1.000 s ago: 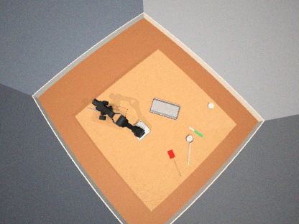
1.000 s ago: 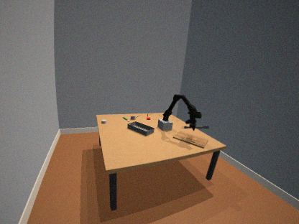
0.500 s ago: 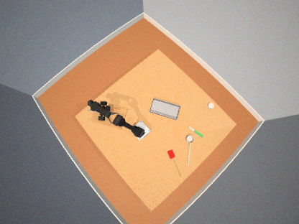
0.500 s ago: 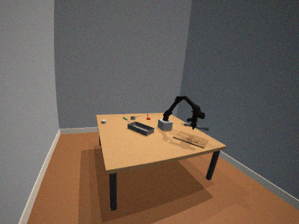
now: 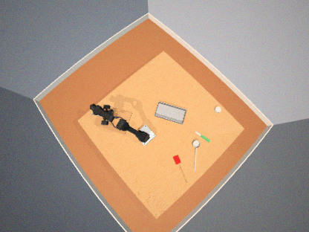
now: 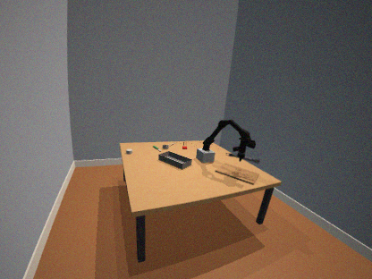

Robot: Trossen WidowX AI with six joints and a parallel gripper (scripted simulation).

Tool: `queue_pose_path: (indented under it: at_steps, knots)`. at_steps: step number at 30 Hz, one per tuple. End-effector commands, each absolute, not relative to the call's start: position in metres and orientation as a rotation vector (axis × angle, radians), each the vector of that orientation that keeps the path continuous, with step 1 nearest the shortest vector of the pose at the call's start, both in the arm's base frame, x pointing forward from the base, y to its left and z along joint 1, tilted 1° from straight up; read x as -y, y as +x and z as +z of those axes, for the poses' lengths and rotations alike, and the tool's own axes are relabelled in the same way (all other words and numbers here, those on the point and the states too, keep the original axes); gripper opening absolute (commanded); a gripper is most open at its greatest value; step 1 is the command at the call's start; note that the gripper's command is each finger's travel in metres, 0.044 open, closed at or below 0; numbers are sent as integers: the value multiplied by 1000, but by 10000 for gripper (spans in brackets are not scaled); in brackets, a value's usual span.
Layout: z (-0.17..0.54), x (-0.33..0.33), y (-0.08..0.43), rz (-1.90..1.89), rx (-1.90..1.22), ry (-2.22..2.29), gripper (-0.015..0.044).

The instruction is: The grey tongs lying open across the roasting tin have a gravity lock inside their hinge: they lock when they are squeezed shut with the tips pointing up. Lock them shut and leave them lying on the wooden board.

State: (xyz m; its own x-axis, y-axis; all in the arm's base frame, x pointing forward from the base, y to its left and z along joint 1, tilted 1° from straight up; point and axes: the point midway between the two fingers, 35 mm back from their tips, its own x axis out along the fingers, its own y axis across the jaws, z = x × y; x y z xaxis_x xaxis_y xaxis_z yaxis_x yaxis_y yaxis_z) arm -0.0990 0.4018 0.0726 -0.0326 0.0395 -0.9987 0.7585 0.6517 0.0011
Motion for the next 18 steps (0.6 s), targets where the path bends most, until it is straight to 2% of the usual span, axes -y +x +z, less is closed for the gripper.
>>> queue_pose_path:
  at_steps: [1,18]
  knots:
    - [69,-404,-99,-647,-1511,698,-150]
    - [41,-407,-100,-647,-1511,698,-150]
